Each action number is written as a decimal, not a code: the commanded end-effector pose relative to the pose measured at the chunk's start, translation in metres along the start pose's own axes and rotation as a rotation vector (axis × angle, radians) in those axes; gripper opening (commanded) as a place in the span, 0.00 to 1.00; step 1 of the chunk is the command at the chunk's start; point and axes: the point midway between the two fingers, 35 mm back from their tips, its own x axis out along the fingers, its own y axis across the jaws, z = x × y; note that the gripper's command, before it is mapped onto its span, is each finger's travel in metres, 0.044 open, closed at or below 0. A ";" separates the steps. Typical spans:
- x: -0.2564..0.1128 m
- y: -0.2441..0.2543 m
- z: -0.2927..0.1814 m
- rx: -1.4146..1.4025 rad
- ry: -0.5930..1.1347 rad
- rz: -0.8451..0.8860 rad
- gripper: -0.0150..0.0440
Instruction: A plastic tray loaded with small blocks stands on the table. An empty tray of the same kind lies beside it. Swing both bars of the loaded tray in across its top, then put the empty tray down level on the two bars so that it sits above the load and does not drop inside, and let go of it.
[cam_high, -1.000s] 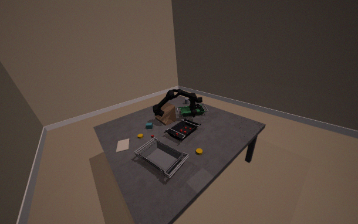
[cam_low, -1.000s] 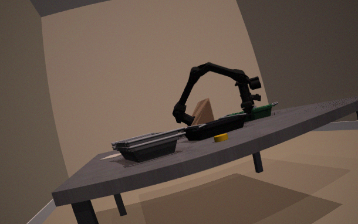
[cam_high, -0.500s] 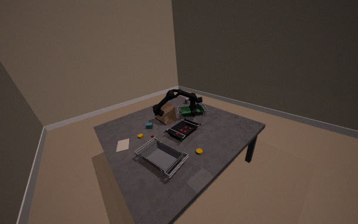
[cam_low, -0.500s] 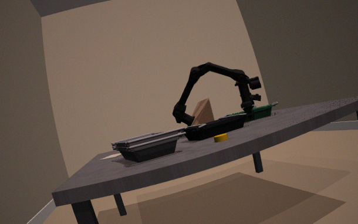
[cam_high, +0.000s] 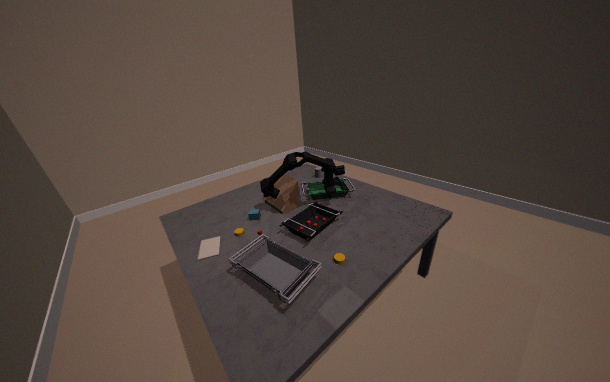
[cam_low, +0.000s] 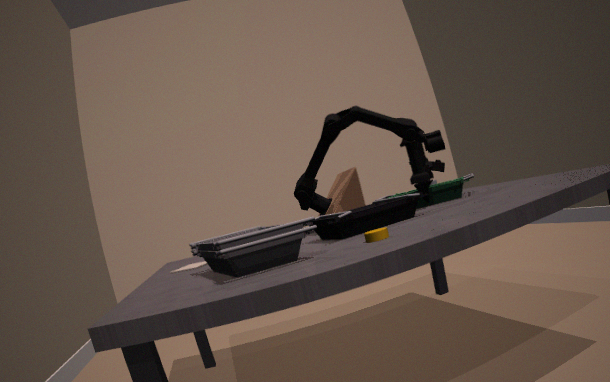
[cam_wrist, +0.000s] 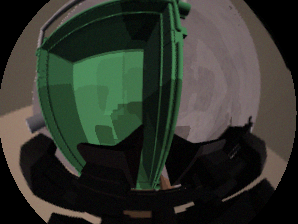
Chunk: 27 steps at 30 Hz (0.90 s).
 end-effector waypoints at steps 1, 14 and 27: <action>0.001 -0.001 0.000 -0.002 0.001 -0.006 0.37; -0.025 -0.001 0.002 -0.003 -0.001 -0.005 0.25; -0.080 0.000 0.000 -0.004 -0.001 -0.003 0.25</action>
